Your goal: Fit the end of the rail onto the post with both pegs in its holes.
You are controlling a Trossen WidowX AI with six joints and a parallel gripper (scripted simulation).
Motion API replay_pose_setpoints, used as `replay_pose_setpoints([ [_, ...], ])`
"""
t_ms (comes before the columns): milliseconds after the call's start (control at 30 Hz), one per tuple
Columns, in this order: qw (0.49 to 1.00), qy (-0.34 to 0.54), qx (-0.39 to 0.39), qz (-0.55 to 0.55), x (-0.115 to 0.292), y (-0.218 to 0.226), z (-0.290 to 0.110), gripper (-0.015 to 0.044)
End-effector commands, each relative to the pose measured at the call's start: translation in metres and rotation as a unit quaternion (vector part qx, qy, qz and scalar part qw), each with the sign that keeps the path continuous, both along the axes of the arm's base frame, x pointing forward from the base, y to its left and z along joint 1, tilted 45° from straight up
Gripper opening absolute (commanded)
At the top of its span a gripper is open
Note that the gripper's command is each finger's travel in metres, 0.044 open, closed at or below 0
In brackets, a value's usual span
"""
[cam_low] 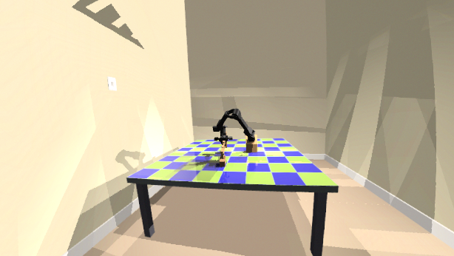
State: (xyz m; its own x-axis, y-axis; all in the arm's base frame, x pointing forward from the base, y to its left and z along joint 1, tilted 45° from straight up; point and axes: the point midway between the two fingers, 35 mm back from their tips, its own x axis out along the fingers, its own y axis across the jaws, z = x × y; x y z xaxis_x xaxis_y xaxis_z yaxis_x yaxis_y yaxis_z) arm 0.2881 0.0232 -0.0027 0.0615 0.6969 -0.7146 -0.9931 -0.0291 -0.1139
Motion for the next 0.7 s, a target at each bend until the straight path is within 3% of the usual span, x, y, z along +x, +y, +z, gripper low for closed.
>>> replay_pose_setpoints([
  [0,1.0,-0.005,0.003,-0.004,0.0023,-0.0026,0.003,0.0],
  [667,1.0,-0.005,0.003,-0.004,0.0006,-0.0005,0.0006,0.0],
])
